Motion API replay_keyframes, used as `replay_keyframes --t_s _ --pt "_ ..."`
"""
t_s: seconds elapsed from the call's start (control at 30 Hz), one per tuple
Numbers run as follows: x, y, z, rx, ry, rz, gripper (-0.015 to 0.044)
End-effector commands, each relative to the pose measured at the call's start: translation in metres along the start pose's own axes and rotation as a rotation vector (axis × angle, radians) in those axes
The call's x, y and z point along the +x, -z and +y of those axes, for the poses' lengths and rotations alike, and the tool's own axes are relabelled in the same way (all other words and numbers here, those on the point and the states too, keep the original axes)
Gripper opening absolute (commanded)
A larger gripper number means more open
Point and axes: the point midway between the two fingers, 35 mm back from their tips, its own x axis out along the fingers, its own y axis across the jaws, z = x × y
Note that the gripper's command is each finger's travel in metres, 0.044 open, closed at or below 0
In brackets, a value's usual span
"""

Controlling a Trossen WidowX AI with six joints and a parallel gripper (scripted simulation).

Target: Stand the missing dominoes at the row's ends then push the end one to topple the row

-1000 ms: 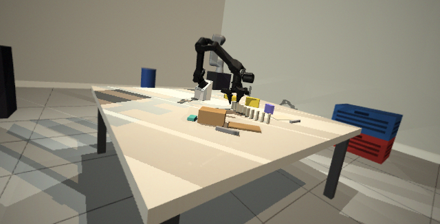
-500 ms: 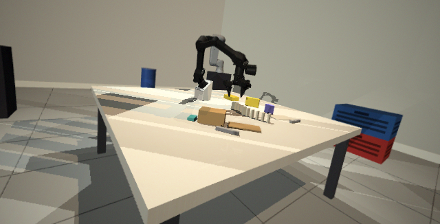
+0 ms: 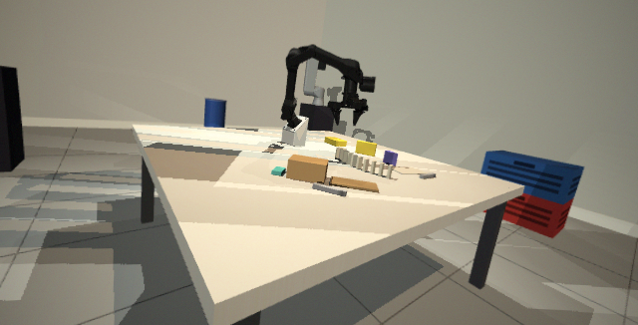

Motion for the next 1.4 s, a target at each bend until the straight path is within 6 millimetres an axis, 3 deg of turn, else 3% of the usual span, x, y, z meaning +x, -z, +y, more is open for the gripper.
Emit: replay_keyframes --t_s 0.0,0.17,0.37,0.6,1.3,1.37 --pt "0.029 0.041 0.041 -0.147 0.015 0.018 0.044" --pt "0.062 0.081 0.074 -0.284 0.015 0.017 0.044" --pt "0.066 0.083 0.075 -0.289 0.015 0.017 0.044" --pt "0.128 0.084 0.074 -0.289 0.017 0.016 0.044" --pt "0.144 0.086 0.075 -0.288 0.018 0.016 0.044" --pt "0.144 0.086 0.075 -0.288 0.018 0.016 0.0387"
